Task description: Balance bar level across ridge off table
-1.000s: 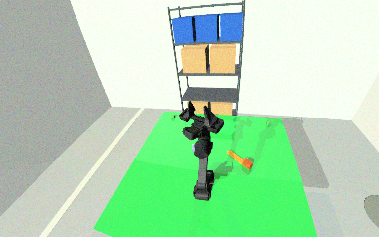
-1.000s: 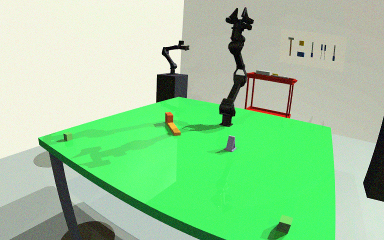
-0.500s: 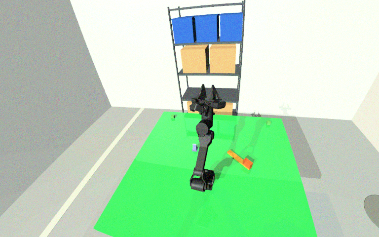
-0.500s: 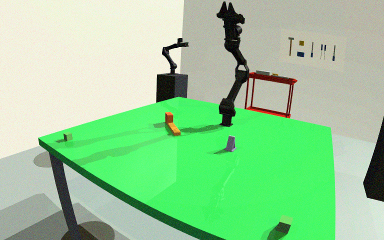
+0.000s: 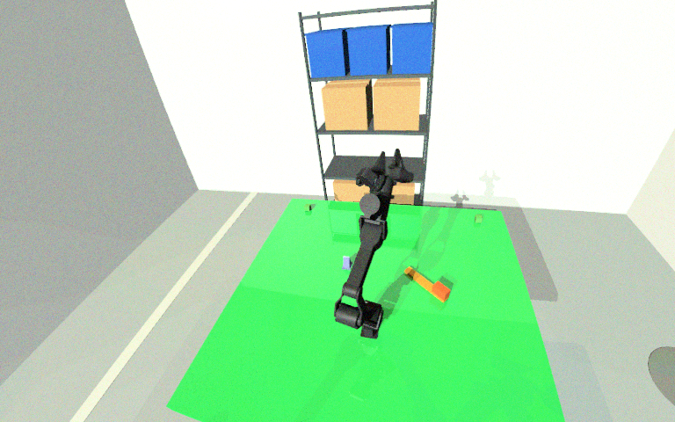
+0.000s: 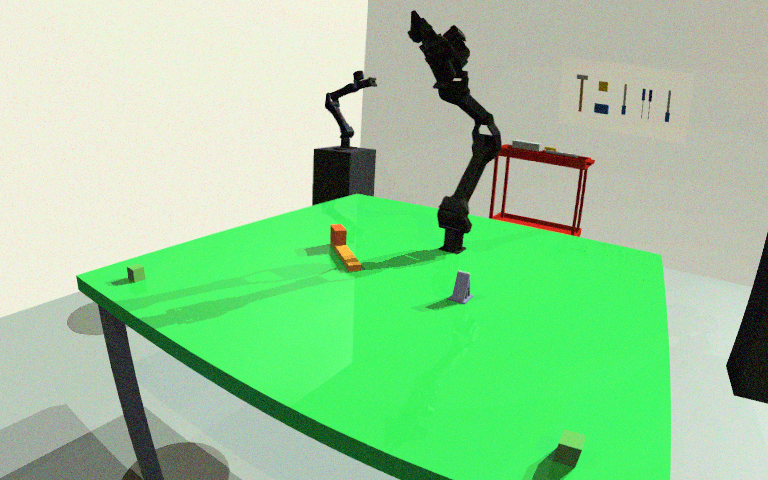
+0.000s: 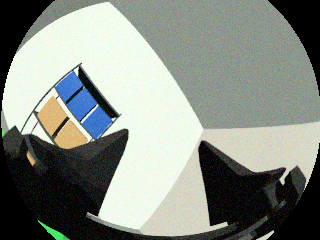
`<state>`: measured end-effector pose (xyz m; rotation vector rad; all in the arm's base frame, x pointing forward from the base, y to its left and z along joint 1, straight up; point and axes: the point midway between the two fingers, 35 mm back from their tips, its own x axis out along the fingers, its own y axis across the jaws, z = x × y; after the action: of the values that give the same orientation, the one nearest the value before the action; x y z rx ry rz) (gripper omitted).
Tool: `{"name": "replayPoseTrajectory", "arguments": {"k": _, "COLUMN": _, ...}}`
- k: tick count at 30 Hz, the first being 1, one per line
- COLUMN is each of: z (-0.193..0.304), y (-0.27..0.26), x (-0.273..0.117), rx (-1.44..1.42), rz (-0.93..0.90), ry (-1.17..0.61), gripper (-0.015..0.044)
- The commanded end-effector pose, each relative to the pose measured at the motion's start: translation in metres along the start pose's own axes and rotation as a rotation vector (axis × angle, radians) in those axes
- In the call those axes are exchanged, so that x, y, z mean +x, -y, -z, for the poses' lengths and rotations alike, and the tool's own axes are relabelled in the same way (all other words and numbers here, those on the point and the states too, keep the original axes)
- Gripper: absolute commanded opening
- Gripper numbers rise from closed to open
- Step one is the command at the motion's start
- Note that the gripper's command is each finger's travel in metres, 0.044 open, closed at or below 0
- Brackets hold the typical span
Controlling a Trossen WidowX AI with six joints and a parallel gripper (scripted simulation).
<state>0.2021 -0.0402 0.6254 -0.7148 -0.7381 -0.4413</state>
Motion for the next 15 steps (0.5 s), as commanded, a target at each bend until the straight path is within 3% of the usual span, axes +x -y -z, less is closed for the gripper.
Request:
{"name": "replayPoseTrajectory", "arguments": {"k": 1, "z": 0.038, "y": -0.015, "x": 0.010, "rx": -0.052, "rz": -0.049, "ry": -0.120, "gripper": 0.0315}}
{"name": "replayPoseTrajectory", "arguments": {"k": 15, "z": 0.177, "y": -0.057, "x": 0.007, "rx": -0.246, "rz": -0.240, "ry": -0.539, "gripper": 0.0315}}
